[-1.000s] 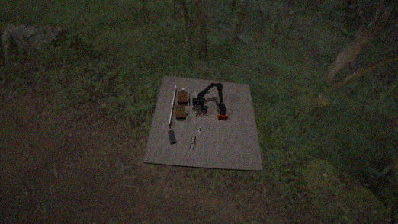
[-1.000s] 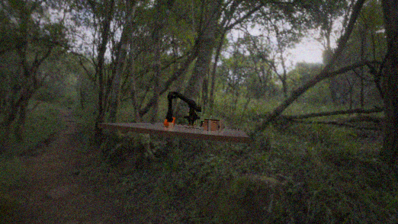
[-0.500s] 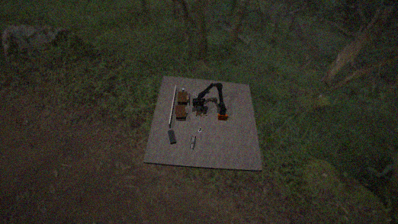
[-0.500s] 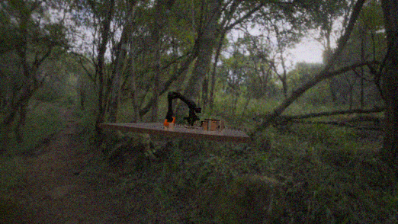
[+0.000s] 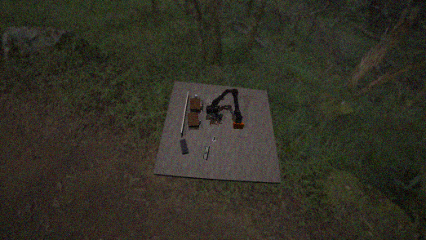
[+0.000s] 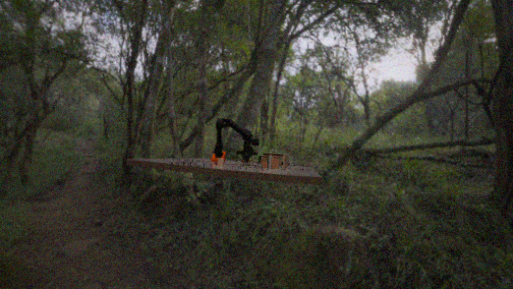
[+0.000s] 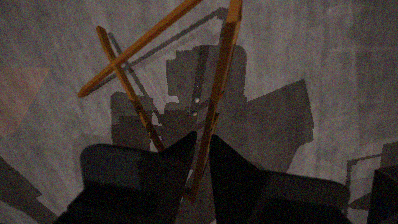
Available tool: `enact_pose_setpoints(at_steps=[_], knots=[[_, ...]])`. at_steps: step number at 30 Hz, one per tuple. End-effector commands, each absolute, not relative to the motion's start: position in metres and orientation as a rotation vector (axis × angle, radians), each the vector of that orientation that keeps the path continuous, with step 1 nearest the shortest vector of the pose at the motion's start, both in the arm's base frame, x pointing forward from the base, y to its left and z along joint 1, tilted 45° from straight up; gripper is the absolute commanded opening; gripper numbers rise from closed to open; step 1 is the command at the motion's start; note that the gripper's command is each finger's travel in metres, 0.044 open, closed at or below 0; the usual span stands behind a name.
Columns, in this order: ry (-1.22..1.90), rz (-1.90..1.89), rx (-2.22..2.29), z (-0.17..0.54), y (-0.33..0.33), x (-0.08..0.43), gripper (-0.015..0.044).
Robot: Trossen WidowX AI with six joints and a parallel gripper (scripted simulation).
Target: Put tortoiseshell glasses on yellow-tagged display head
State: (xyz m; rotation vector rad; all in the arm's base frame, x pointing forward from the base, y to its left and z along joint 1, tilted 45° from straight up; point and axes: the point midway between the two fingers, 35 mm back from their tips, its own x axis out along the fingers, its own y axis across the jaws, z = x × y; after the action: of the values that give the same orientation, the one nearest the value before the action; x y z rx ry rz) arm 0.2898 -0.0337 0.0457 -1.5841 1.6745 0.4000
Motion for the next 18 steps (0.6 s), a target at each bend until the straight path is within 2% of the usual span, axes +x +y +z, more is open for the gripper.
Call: enact_pose_setpoints(at_steps=[1, 6, 18], knots=[[1.674, 0.399, -1.584, 0.046, -0.034, 0.29, 0.0033], [1.674, 0.399, -1.584, 0.046, -0.034, 0.29, 0.0], [1.671, 0.406, -1.581, 0.065, -0.011, 0.291, 0.0]])
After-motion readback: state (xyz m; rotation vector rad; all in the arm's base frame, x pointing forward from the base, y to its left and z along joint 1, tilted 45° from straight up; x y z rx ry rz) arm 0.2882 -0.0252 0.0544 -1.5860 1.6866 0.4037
